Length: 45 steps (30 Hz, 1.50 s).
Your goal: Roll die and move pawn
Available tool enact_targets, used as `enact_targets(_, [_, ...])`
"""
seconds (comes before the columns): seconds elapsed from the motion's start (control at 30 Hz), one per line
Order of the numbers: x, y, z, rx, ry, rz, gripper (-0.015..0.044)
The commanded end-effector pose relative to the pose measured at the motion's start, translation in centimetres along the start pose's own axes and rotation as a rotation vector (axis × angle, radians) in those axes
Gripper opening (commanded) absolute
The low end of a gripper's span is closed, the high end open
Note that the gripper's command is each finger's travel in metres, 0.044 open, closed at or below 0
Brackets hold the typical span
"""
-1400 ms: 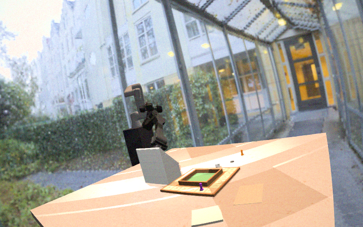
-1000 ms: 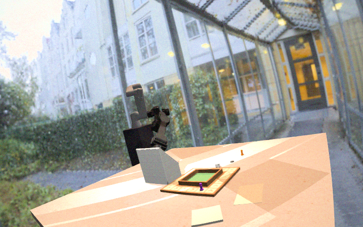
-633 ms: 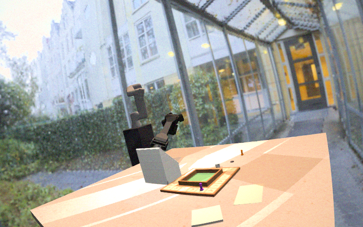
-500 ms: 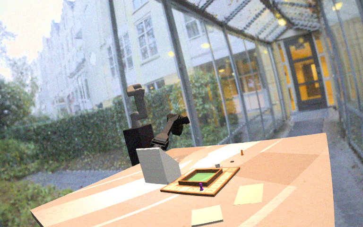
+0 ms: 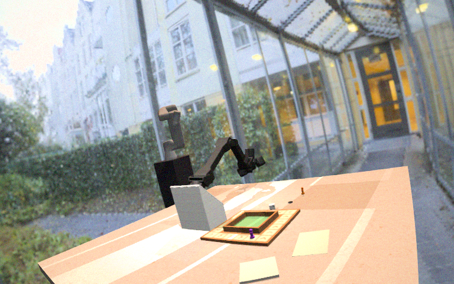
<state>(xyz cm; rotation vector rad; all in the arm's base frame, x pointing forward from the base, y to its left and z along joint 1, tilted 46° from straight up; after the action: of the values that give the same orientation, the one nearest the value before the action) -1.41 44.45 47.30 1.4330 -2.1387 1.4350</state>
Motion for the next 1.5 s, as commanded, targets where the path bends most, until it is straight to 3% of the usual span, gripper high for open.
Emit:
enact_targets(0.0, [-4.0,-3.6,3.4,0.002,0.178,0.001,0.0275])
enact_targets(0.33, [-10.5,-10.4,13.1,-0.046,0.55,-0.05,0.0275])
enact_targets(0.67, [-13.4,-14.6,24.5,-0.143,0.876,-0.193,0.0275])
enact_targets(1.07, [-14.8,-13.6,37.9,-0.274,1.201,-0.624,0.0275])
enact_targets(1.47, [-12.7,-9.5,54.0,-0.677,1.384,-1.27,0.0275])
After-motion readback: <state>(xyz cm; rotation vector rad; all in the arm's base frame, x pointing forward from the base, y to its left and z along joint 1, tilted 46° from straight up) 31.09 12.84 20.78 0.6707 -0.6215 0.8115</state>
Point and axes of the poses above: the point midway between the two fingers, 35 mm back from their tips, its own z axis back along the fingers, its own y axis across the jaws, x = y × z, the point moved 8 cm from there along z, back along the fingers, and after that the axes turned 3 degrees about z, right-handed, at the moved point
